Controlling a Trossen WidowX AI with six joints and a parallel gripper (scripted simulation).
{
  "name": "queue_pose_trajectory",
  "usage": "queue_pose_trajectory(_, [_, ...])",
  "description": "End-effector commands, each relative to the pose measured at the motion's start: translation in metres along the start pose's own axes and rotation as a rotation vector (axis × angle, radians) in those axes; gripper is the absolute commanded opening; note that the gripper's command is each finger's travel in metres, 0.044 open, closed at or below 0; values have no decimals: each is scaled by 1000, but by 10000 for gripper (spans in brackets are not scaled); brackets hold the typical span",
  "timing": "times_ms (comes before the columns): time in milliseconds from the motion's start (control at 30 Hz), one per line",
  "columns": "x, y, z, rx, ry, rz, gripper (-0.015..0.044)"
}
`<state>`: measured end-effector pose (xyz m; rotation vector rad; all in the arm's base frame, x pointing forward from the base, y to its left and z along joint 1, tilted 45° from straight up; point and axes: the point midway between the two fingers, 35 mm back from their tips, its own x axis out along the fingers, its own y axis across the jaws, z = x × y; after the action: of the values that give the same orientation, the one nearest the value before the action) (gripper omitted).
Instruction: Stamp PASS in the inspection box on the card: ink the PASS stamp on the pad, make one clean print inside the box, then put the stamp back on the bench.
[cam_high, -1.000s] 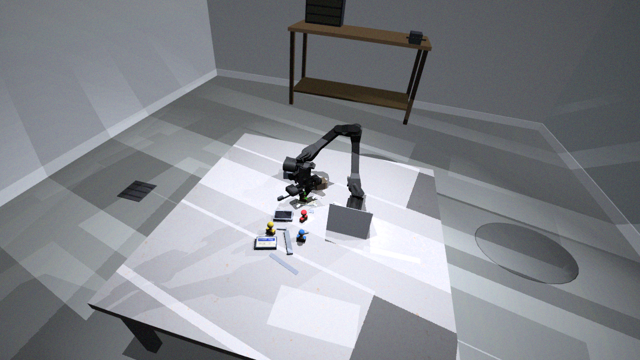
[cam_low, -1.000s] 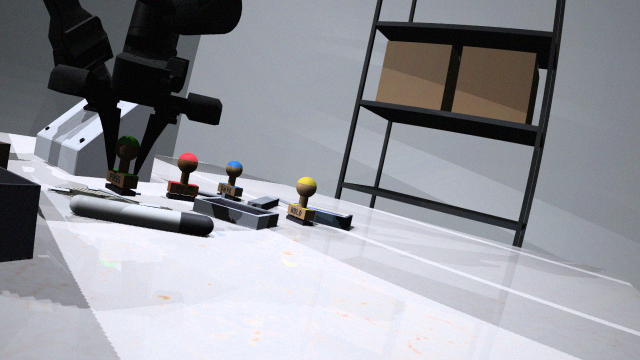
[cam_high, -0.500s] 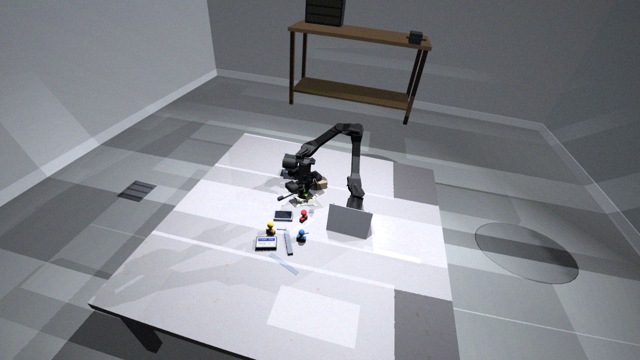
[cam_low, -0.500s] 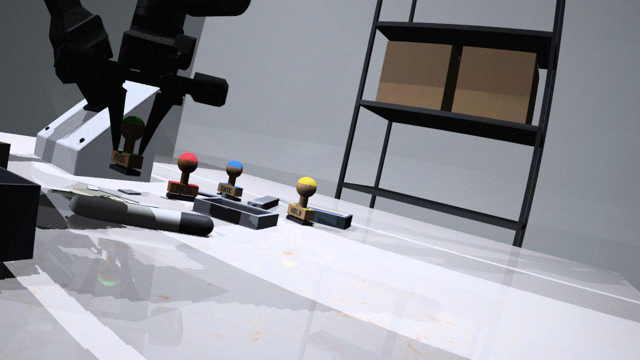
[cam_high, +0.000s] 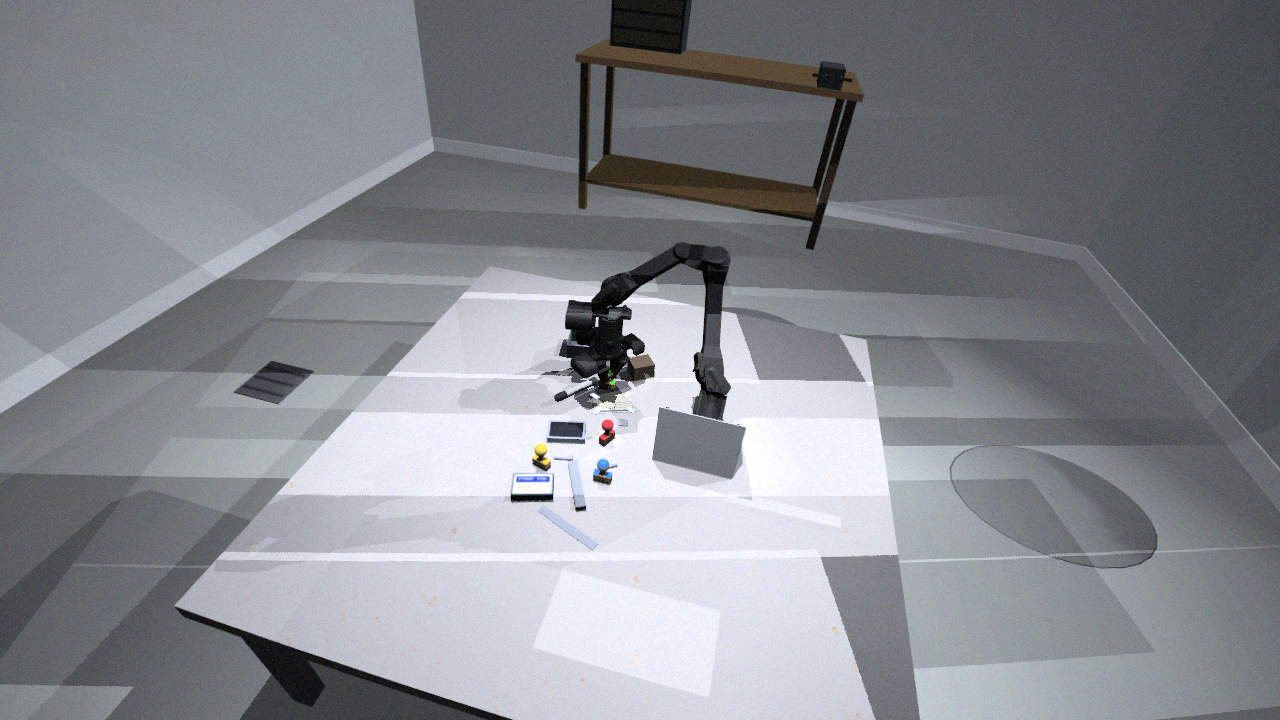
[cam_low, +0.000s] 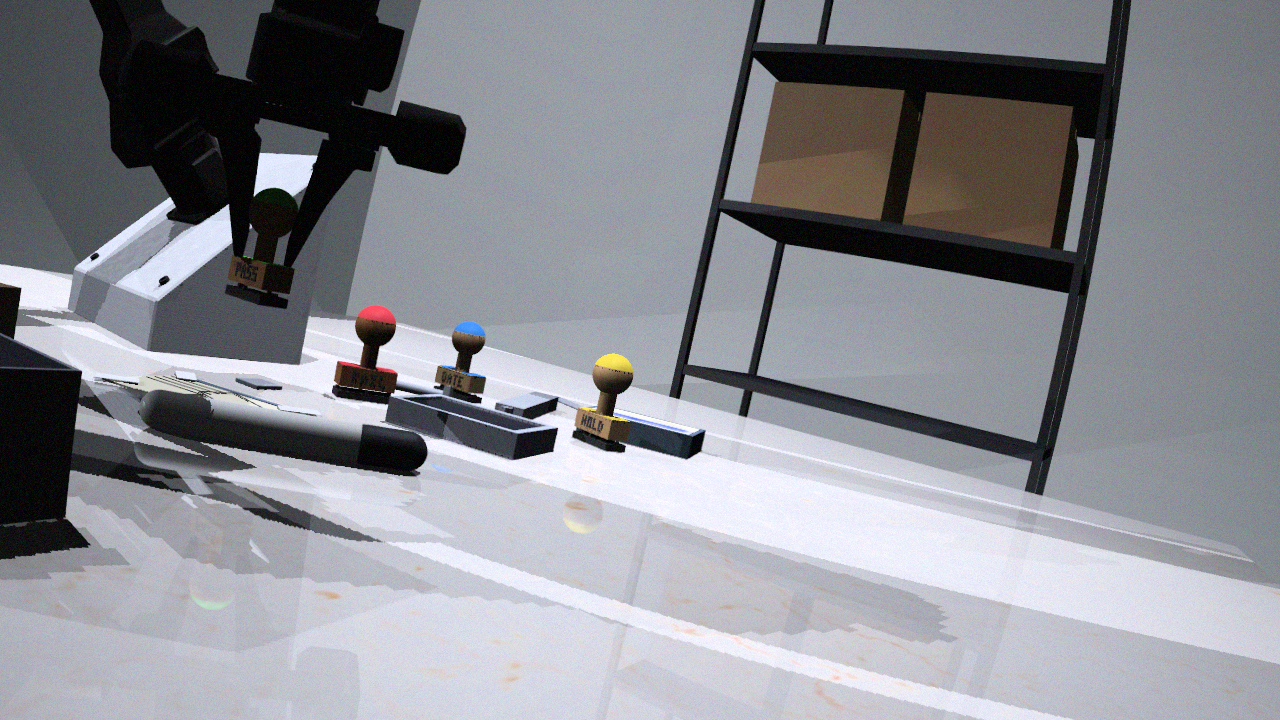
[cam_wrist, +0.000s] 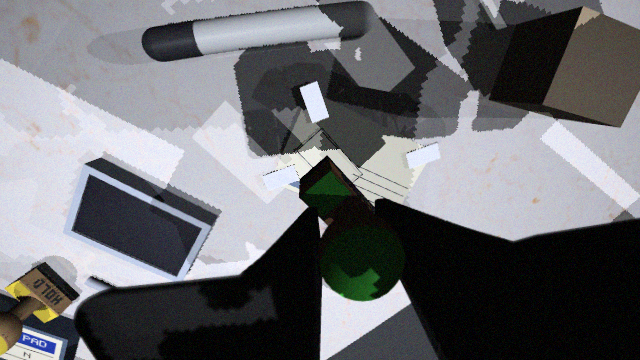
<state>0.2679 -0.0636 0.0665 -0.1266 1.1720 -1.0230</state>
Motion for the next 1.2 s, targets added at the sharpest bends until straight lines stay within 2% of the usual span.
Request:
queue_pose_trajectory(0, [-8,-1,0,7,0,3,0])
queue_pose_trajectory(200, [-12,3,4,7,0,3,0])
queue_pose_trajectory(900, [-12,78,51,12,-2,6,0])
queue_pose_trajectory(1167, [-9,81,52,12,-2,6,0])
